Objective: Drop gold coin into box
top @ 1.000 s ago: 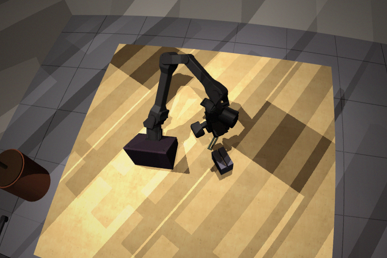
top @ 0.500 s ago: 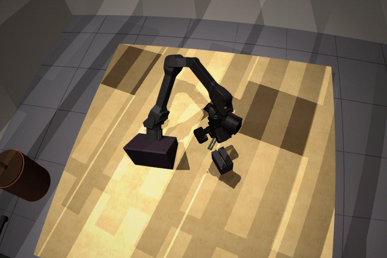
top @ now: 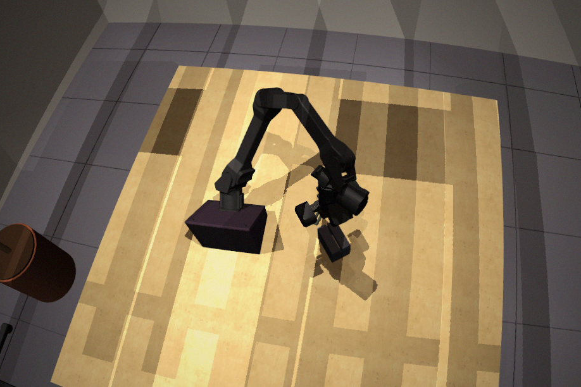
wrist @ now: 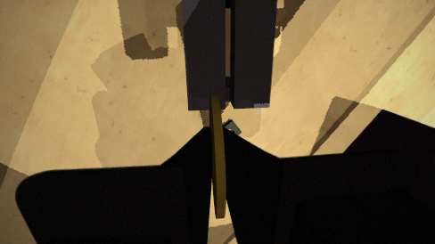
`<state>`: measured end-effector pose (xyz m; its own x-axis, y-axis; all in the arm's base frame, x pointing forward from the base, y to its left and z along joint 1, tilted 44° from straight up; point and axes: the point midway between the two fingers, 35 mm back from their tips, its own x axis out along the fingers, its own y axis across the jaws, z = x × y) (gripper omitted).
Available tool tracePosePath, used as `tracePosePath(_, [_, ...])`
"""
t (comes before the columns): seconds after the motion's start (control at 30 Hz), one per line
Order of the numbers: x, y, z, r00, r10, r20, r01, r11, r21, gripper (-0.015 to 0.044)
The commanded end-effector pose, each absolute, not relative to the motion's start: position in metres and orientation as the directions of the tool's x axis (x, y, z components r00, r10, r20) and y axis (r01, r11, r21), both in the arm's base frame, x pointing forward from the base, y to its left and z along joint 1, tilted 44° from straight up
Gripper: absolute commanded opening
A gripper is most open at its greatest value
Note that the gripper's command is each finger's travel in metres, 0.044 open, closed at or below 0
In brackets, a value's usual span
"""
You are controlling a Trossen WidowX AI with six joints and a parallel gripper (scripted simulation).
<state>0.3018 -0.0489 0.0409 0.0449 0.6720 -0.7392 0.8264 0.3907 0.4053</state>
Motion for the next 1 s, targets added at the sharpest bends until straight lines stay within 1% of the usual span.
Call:
tracePosePath(0.0, [0.306,-0.058,0.034,0.045,0.670,-0.741,0.825,0.393,0.406,0.0000])
tracePosePath(0.53, [0.318,-0.084,0.007,0.044,0.677,-0.734,0.826,0.389,0.408,0.0000])
tracePosePath(0.97, [0.317,-0.080,0.010,0.046,0.678,-0.734,0.827,0.386,0.409,0.0000])
